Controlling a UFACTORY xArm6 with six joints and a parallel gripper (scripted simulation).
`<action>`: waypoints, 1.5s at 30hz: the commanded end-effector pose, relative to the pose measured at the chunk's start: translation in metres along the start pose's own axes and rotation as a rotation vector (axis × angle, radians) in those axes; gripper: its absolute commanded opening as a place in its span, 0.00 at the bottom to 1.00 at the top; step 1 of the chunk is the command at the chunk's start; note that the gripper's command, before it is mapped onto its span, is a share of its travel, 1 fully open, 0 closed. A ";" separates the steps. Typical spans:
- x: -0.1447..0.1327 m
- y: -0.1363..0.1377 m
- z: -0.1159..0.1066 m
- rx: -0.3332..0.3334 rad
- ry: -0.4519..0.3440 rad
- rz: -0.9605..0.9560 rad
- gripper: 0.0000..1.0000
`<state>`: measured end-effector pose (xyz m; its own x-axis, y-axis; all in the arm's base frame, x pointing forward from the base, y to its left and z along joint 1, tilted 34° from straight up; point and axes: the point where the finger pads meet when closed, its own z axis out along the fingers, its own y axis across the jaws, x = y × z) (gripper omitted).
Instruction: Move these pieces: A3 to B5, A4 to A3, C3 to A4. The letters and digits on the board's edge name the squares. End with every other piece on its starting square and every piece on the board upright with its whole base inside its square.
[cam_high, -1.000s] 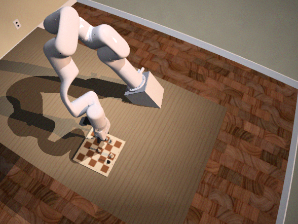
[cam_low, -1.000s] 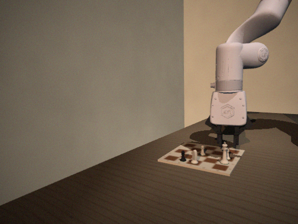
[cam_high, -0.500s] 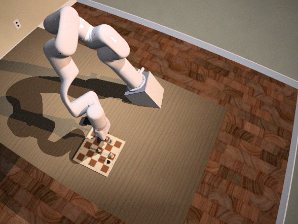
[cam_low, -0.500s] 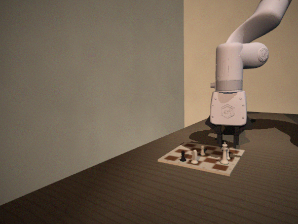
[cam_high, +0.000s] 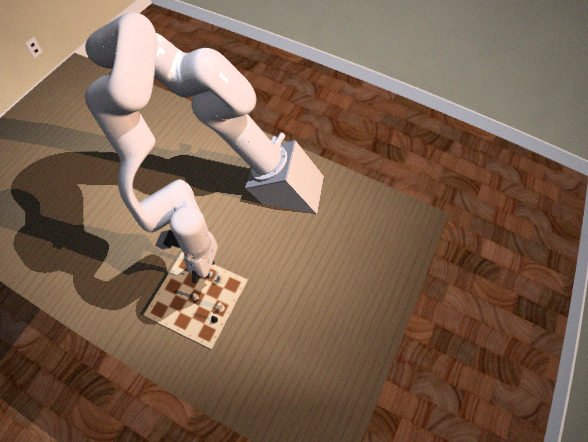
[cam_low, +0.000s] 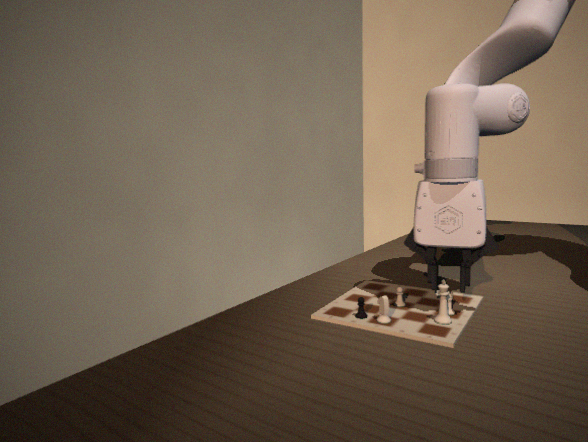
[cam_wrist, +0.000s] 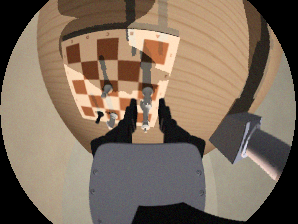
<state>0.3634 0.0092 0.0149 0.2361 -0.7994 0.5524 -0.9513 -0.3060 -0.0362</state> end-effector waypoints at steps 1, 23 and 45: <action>0.000 -0.001 -0.001 0.003 0.000 0.001 0.37; 0.000 -0.001 -0.001 0.003 0.000 0.001 0.37; 0.000 -0.001 0.003 0.003 0.000 0.001 0.37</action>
<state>0.3640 0.0087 0.0139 0.2361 -0.7995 0.5524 -0.9513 -0.3061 -0.0365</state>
